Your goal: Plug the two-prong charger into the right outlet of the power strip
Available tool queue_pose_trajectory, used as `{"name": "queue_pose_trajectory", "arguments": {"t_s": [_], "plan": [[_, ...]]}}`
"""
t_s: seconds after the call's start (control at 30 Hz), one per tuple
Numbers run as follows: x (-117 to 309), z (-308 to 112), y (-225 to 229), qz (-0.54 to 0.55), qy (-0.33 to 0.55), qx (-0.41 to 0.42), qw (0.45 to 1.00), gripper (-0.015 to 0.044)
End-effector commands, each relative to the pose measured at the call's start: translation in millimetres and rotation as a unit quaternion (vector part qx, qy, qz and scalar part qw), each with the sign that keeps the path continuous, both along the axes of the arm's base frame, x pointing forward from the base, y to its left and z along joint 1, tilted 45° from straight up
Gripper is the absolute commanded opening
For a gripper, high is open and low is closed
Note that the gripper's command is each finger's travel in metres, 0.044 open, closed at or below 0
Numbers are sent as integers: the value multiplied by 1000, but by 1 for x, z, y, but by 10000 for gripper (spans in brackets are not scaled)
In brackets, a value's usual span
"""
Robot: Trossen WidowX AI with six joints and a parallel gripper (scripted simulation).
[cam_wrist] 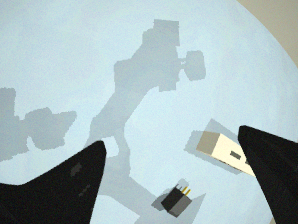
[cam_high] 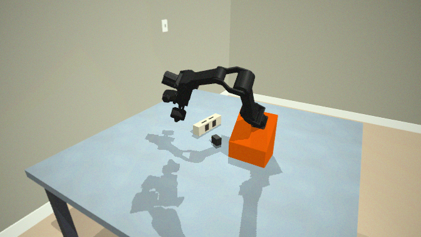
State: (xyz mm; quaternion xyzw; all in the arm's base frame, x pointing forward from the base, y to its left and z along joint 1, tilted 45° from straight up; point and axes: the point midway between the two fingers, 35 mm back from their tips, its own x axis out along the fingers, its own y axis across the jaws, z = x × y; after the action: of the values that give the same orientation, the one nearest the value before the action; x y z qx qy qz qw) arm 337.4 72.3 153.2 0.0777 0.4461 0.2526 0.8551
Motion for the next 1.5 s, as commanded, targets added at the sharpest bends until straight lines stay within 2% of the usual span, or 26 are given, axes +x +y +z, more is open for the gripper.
{"name": "queue_pose_trajectory", "arguments": {"t_s": [0.0, 0.77, 1.3, 1.47], "plan": [[-7, -30, -4, -16, 59, 23, 998, 440], [-63, -141, -15, -99, 305, 121, 939, 440], [-111, -188, -17, -157, 441, 184, 864, 440], [-115, -191, -17, -162, 452, 189, 857, 440]]}}
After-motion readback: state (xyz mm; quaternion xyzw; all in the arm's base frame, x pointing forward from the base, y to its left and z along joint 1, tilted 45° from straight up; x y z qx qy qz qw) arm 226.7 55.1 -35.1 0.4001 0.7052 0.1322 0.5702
